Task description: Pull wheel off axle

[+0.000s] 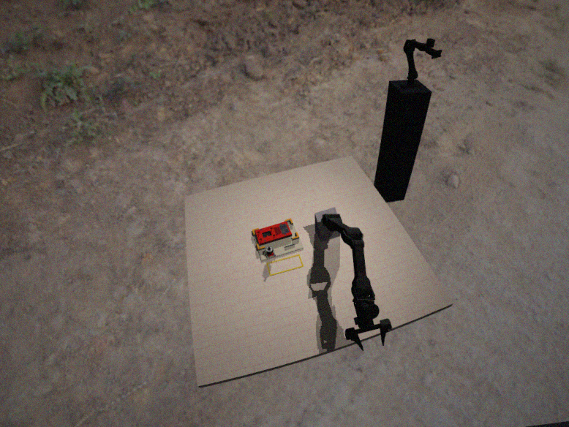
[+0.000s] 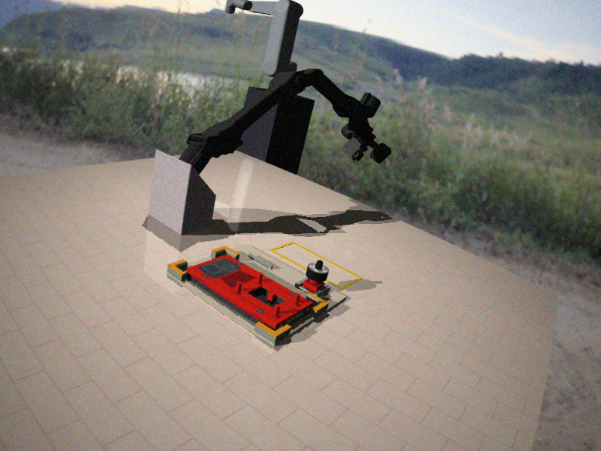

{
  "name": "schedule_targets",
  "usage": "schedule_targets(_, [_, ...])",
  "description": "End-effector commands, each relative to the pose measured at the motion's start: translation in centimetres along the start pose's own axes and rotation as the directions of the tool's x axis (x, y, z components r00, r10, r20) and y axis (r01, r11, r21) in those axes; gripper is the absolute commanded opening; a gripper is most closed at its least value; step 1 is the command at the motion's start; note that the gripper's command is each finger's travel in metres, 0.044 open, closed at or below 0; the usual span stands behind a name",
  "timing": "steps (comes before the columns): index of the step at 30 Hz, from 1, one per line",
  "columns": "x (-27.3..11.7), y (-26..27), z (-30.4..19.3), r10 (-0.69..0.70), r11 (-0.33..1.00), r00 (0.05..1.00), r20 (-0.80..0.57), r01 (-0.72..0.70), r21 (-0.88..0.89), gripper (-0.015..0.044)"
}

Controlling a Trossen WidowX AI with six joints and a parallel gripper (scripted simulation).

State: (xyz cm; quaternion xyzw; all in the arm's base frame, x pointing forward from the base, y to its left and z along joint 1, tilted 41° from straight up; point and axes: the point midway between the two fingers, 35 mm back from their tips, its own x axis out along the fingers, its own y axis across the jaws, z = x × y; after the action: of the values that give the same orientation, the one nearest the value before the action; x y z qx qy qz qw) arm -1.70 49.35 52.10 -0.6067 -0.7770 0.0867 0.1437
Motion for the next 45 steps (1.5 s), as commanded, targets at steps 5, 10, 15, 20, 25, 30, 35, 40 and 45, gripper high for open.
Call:
schedule_targets(5, [-0.1,4.9,1.9,0.088,0.984,0.994,0.071,-0.098,0.146,0.0300])
schedule_targets(10, [-1.3,11.8,4.6,0.208,0.900,0.963,0.170,-0.257,0.352,0.0300])
schedule_targets(15, [-3.7,18.5,7.2,0.315,0.734,0.911,0.266,-0.412,0.541,0.0300])
schedule_targets(20, [-7.1,24.6,9.8,0.401,0.490,0.843,0.359,-0.529,0.693,0.0300])
schedule_targets(25, [-11.5,30.1,12.4,0.465,0.182,0.762,0.450,-0.580,0.794,0.0300])
schedule_targets(30, [-16.7,34.7,15.0,0.502,-0.152,0.680,0.535,-0.540,0.828,0.0300])
schedule_targets(35, [-22.8,38.4,17.9,0.511,-0.492,0.597,0.618,-0.387,0.780,0.0300])
schedule_targets(40, [-29.1,40.8,20.6,0.494,-0.753,0.529,0.690,-0.137,0.644,0.0300])
schedule_targets(45, [-35.8,42.0,23.6,0.451,-0.891,0.482,0.751,0.196,0.409,0.0300])
